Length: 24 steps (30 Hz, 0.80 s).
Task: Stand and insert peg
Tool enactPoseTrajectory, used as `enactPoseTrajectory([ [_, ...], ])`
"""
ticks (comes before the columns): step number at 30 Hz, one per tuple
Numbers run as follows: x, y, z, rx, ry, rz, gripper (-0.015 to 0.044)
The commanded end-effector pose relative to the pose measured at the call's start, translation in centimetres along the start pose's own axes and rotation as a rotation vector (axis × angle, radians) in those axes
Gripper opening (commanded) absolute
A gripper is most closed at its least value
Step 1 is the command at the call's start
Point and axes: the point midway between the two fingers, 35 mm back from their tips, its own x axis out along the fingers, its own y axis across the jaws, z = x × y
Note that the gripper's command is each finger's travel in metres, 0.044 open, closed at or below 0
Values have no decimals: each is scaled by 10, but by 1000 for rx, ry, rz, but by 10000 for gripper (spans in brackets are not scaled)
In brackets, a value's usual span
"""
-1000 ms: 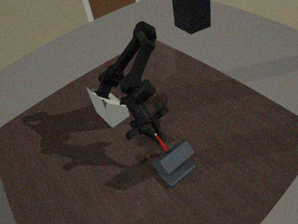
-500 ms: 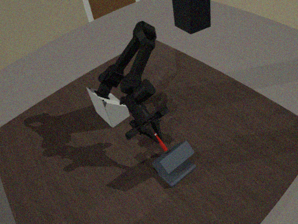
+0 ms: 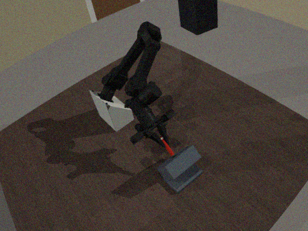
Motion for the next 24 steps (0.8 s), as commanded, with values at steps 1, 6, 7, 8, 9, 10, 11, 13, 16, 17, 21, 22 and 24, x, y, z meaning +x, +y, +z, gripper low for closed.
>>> enactPoseTrajectory([
  [1, 2, 0, -2, -5, 5, -2, 0],
  [6, 4, 0, -2, -5, 5, -2, 0],
  [7, 4, 0, -2, -5, 5, -2, 0],
  [8, 5, 0, -2, -5, 5, -2, 0],
  [9, 5, 0, -2, -5, 5, -2, 0],
  [10, 5, 1, -2, -5, 5, -2, 0],
  [11, 6, 1, -2, -5, 5, -2, 0],
  [13, 6, 1, -2, -5, 5, -2, 0],
  [16, 7, 1, -2, -5, 5, -2, 0],
  [17, 8, 1, -2, -5, 5, -2, 0],
  [21, 9, 1, -2, -5, 5, -2, 0],
  [22, 9, 1, -2, -5, 5, -2, 0],
  [24, 10, 1, -2, -5, 5, -2, 0],
])
